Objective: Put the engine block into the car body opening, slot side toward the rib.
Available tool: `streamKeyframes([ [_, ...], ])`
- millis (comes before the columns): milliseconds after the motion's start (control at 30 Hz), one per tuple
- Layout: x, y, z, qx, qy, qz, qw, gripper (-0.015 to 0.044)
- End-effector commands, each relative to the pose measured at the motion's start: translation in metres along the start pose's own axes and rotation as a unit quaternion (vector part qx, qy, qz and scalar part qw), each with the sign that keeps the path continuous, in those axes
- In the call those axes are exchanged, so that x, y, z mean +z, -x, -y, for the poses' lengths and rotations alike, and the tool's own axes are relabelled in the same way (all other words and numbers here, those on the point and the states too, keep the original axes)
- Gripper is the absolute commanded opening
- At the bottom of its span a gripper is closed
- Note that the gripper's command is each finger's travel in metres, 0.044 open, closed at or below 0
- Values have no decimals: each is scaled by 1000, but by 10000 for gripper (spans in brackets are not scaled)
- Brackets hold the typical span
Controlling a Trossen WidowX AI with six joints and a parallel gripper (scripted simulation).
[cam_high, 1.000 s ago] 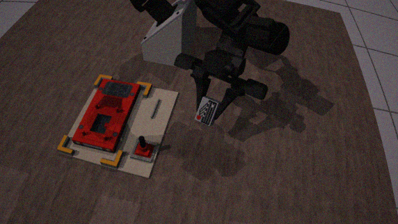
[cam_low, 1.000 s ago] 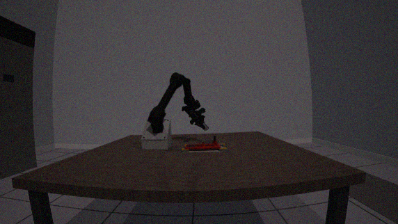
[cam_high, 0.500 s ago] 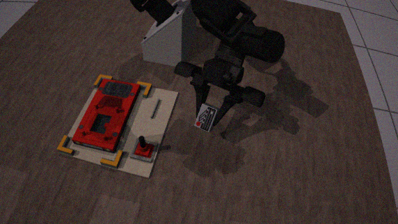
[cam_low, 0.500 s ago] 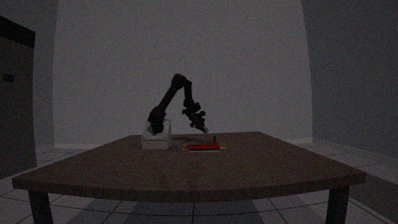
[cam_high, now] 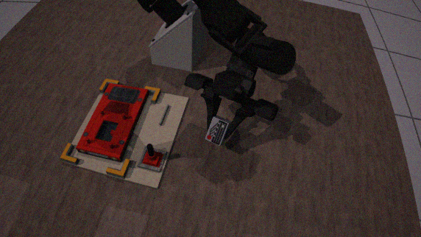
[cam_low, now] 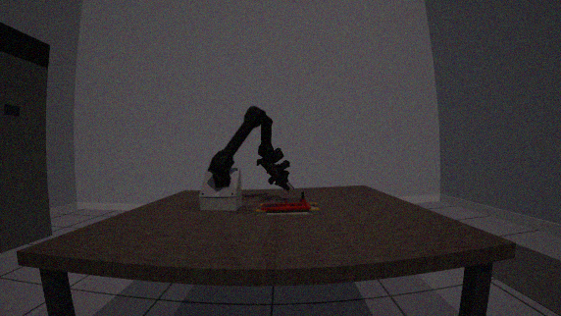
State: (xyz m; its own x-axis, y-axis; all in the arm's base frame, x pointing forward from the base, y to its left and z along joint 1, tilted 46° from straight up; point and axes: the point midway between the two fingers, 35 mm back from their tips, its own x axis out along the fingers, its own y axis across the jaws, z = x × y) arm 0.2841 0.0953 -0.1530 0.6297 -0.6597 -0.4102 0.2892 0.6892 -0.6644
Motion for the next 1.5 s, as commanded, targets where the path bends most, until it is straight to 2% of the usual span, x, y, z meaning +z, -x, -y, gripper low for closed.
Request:
streamKeyframes([
  [0,-7,-5,3,-4,8,-1,1000,0],
  [1033,-31,-34,3,-5,9,0,1000,0],
  [1467,-27,-32,2,-3,2,5,1000,341],
])
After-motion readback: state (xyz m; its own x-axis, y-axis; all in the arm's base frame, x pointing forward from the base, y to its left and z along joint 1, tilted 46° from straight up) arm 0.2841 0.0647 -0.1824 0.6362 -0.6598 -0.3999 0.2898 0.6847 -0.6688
